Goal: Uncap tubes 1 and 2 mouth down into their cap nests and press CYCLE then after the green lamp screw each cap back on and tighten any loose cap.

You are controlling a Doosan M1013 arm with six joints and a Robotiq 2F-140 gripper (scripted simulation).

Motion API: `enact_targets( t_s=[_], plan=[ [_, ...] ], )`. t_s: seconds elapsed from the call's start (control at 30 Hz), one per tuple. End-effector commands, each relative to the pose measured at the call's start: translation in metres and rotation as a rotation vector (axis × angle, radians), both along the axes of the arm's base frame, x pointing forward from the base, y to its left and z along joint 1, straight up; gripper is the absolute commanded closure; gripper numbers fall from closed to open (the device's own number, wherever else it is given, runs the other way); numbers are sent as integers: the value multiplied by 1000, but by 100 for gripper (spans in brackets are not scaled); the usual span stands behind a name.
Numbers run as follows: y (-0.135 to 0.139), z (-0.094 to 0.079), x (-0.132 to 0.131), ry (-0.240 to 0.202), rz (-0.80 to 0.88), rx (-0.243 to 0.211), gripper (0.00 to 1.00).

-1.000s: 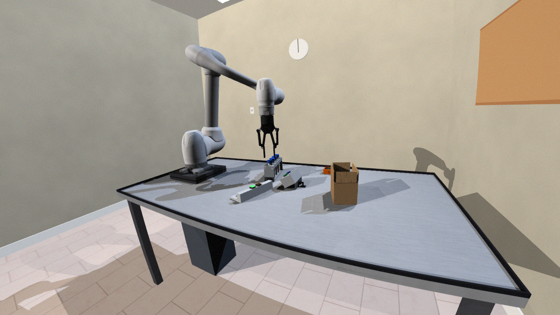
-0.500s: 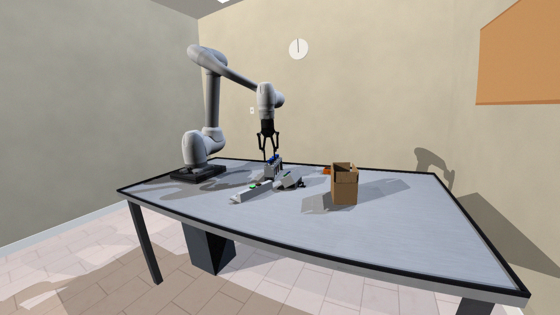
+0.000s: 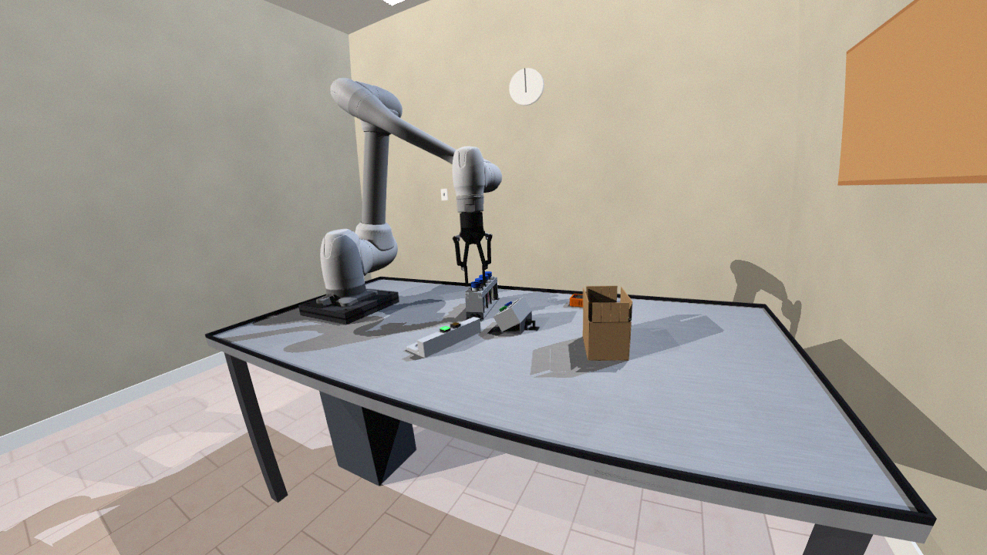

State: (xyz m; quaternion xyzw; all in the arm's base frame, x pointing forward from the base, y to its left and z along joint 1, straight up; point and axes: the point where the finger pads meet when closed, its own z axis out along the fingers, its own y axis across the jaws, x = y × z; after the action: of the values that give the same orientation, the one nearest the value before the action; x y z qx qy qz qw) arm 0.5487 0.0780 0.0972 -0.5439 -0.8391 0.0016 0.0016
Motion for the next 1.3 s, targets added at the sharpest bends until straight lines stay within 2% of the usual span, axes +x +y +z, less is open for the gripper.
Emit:
enact_targets(
  t_s=[0.0, 0.23, 0.27, 0.73, 1.27],
  plan=[
    [0, 0, 0, -1, 0, 0, 59],
    [0, -2, 0, -1, 0, 0, 59],
    [0, -2, 0, -1, 0, 0, 70],
    [0, -2, 0, -1, 0, 0, 70],
    [0, -2, 0, -1, -280, -1, 70]
  ],
)
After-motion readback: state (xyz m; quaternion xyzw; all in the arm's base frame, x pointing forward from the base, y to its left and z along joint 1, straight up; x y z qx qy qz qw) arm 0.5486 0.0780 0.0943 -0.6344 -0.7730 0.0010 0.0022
